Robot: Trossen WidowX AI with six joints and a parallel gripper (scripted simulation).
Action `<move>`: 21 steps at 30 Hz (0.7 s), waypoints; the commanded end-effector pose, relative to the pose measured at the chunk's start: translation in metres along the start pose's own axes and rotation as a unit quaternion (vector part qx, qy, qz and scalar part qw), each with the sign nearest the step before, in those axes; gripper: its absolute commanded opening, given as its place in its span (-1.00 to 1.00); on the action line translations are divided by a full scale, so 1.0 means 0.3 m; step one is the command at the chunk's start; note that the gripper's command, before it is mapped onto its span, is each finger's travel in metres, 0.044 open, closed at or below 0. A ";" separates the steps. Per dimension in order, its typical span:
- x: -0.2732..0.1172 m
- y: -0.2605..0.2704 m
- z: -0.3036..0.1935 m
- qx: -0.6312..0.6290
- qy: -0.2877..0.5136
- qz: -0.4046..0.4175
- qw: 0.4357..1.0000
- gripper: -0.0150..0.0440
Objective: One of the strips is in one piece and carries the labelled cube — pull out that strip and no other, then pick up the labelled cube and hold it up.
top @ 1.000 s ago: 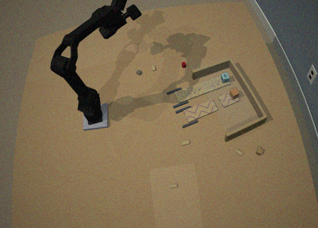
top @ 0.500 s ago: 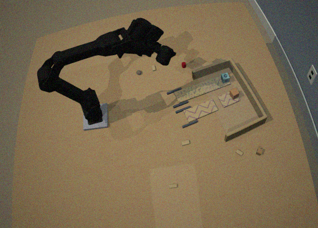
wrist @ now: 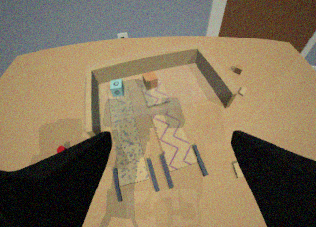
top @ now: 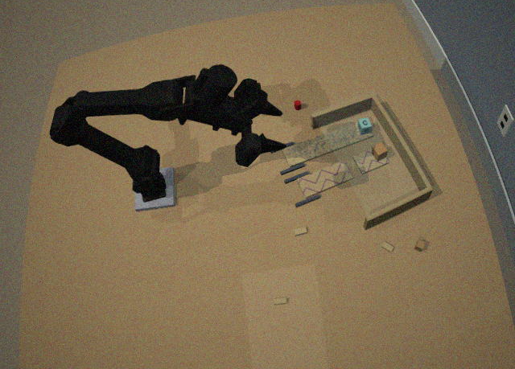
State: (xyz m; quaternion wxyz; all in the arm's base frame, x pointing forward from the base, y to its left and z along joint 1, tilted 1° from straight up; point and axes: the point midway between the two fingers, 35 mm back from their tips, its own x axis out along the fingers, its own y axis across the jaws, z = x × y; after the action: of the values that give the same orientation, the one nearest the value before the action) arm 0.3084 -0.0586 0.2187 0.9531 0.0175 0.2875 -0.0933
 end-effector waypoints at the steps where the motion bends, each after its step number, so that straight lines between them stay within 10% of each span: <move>1: 0.000 -0.009 -0.004 0.005 0.000 -0.006 1.000 0.86; 10: 0.000 -0.009 -0.004 0.005 0.000 -0.006 1.000 0.86; 21: 0.187 0.095 -0.073 -0.057 0.233 0.034 0.970 -0.11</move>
State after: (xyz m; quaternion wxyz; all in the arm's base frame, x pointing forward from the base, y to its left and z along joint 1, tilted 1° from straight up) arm 0.3373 -0.0458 0.1852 0.8950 0.0051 0.4423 -0.0574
